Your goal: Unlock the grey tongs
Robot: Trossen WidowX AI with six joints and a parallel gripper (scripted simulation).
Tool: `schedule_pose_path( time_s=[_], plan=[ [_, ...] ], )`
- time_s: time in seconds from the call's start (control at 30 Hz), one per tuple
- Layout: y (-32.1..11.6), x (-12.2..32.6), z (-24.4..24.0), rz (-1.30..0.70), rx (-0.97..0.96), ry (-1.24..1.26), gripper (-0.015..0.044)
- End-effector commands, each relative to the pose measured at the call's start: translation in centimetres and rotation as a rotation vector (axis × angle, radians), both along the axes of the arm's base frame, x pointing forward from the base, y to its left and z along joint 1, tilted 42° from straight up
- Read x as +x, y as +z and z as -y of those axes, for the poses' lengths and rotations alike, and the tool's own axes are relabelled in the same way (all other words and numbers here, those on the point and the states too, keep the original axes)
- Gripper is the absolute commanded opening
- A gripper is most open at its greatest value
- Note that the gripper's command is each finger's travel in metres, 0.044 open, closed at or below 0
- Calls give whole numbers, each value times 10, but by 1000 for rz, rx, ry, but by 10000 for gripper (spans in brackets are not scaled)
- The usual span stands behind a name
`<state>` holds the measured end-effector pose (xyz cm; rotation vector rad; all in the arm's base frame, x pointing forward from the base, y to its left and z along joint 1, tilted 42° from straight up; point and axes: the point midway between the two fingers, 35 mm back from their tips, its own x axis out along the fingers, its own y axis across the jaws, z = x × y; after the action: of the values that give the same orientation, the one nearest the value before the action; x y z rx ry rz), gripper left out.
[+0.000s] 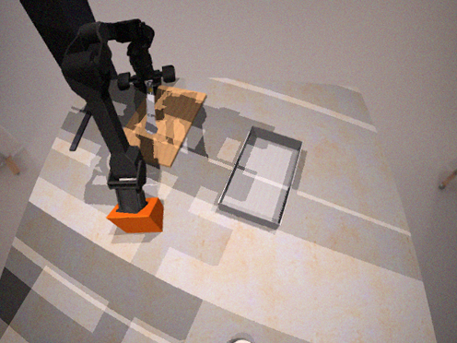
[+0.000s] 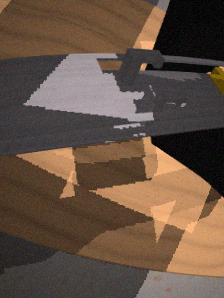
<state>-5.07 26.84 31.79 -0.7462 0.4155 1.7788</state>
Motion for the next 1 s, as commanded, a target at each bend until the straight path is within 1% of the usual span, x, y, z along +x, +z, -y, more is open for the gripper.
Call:
schedule_pose_path(
  time_s=[0.0, 0.4, 0.97],
  plan=[
    [-3, -2, -1, 48, -49, 9, -150],
    [-5, -2, -3, 50, -52, 9, -150],
    [-23, -7, -23, 50, -52, 9, -150]
  ],
)
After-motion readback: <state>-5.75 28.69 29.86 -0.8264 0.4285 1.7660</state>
